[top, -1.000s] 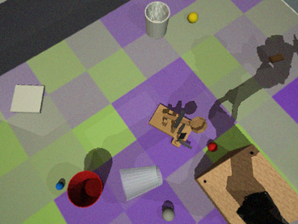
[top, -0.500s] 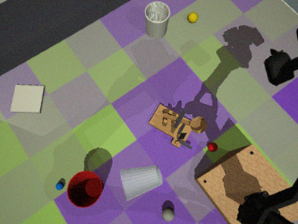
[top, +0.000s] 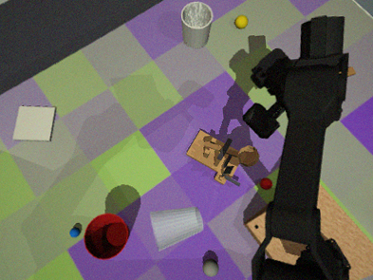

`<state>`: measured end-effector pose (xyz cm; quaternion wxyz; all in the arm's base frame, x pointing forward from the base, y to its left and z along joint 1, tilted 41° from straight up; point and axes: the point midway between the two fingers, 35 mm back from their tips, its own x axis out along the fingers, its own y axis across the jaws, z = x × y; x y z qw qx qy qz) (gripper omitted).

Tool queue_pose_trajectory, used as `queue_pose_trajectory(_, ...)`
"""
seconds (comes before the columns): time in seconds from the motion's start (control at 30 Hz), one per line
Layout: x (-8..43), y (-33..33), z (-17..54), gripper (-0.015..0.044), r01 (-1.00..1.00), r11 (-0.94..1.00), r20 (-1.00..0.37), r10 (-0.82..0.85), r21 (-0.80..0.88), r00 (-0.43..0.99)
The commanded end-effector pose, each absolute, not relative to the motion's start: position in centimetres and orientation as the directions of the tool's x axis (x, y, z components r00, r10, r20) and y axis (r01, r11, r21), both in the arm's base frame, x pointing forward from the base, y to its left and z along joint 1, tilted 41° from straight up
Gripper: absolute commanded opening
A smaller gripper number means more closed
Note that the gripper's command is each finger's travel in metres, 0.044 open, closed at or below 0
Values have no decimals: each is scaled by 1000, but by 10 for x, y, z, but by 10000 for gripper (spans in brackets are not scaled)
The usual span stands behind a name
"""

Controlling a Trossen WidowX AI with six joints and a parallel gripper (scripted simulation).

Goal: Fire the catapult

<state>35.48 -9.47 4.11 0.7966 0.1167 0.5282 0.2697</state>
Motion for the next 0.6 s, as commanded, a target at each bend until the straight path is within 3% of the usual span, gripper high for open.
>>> queue_pose_trajectory(0.0, 349, -52, 47, 440, -387, 774, -780, 598, 502, 184)
queue_pose_trajectory(0.3, 318, 33, 63, 440, -524, 623, -762, 643, 581, -82)
queue_pose_trajectory(0.47, 315, 38, 64, 440, -532, 610, -760, 642, 587, -102)
queue_pose_trajectory(0.57, 315, 38, 64, 361, -532, 610, -760, 642, 587, -102)
